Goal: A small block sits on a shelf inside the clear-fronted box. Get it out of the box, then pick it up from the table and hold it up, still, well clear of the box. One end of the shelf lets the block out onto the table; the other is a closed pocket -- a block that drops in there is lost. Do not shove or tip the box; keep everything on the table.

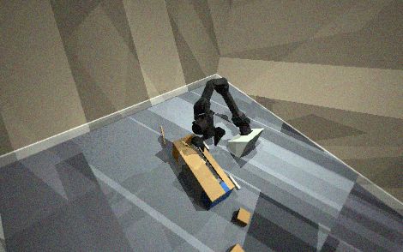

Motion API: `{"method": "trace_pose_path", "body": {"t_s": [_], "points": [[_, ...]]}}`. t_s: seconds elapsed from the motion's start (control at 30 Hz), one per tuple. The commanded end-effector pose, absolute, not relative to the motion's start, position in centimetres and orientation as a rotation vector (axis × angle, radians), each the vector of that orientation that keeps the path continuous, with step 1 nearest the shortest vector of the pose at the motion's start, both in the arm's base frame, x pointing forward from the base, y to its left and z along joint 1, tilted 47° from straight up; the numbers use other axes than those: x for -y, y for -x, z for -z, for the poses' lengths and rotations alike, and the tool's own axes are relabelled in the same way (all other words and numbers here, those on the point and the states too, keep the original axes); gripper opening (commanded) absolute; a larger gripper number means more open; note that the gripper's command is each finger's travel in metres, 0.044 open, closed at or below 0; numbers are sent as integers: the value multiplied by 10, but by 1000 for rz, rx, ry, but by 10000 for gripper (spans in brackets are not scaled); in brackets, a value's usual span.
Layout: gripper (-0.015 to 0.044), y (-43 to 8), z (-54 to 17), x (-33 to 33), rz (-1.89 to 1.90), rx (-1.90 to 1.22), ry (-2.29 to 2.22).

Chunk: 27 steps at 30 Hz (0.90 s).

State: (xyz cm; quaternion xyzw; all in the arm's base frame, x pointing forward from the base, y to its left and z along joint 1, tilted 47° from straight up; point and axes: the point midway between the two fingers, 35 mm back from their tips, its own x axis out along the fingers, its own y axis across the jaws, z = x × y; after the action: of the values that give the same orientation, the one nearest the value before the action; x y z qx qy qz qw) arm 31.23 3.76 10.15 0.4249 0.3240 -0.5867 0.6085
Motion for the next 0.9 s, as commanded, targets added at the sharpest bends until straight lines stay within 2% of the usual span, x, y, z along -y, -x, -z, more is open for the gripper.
{"method": "trace_pose_path", "body": {"t_s": [0.0, 0.87], "points": [[400, -313, -97, -31, 1355, -746, -976], [400, -318, -72, 3, 1355, -744, -975]]}}
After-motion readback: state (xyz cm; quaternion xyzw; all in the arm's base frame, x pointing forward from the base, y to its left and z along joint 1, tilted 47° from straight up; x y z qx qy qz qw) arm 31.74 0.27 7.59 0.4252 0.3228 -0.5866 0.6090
